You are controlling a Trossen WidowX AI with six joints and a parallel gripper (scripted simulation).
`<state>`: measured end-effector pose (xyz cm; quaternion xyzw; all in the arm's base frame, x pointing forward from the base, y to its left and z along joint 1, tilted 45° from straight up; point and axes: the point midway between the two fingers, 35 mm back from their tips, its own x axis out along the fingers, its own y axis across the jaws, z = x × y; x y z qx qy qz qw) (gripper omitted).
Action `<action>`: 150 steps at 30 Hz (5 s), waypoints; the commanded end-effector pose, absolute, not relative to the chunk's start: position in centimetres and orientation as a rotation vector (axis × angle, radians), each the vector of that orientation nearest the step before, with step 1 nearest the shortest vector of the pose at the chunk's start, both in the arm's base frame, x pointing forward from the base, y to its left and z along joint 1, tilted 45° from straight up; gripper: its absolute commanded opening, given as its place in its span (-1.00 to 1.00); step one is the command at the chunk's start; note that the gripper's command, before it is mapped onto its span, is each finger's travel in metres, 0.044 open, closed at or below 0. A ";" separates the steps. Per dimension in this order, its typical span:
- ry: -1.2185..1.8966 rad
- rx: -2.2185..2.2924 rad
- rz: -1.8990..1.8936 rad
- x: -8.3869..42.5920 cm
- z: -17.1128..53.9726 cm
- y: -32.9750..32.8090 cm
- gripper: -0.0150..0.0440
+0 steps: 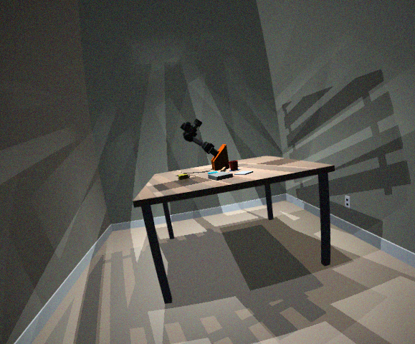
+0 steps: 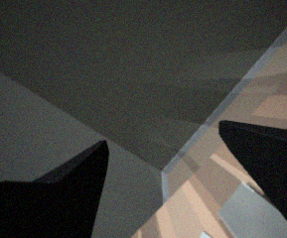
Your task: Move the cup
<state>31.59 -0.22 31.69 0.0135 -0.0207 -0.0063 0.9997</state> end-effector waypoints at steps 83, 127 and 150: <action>0.948 0.271 -1.340 25.5 -9.3 -2.5 0.01; 0.950 0.263 -1.333 25.7 -5.9 1.3 -0.49; 0.950 0.268 -1.337 25.1 -4.5 0.1 -0.49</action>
